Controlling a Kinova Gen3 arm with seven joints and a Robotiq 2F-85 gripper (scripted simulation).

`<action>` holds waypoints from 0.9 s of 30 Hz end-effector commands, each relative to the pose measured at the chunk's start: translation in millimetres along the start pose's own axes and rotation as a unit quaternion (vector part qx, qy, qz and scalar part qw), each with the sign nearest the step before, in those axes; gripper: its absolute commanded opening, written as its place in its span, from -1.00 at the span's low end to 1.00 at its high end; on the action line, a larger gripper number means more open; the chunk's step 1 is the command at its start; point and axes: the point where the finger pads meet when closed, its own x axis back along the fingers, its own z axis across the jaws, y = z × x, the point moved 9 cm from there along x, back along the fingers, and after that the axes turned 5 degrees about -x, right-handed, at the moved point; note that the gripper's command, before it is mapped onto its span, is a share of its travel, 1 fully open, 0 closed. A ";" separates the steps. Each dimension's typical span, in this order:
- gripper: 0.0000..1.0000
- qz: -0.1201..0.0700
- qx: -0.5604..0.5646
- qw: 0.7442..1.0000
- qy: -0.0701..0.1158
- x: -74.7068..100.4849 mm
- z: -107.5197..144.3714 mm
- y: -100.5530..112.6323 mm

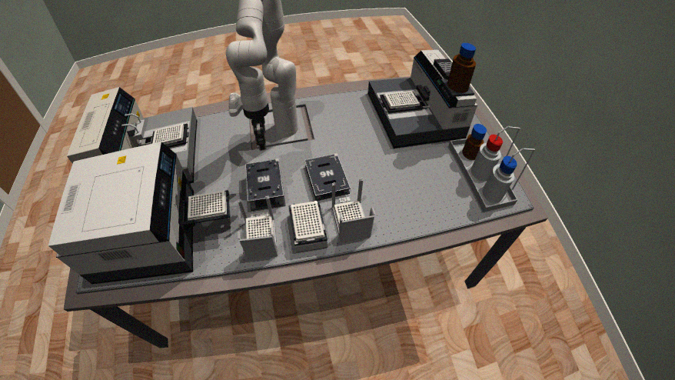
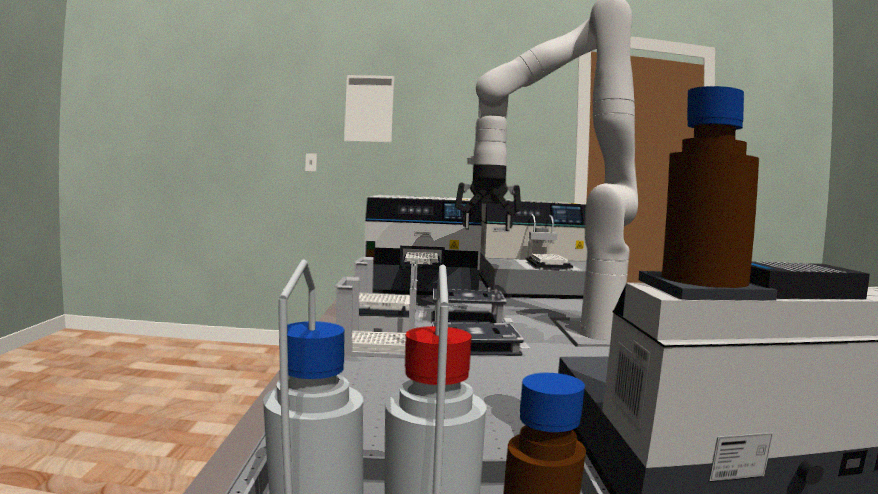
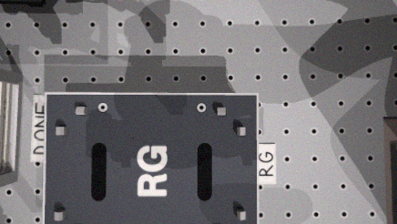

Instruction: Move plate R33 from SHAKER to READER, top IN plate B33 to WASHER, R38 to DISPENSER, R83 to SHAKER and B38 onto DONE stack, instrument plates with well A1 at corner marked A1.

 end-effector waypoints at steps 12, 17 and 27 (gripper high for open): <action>1.00 0.004 0.006 1.000 0.001 0.6 -16.9 41.4; 1.00 0.004 0.006 1.000 0.001 0.5 -20.2 50.0; 1.00 0.004 0.006 1.000 0.001 0.5 -31.6 81.3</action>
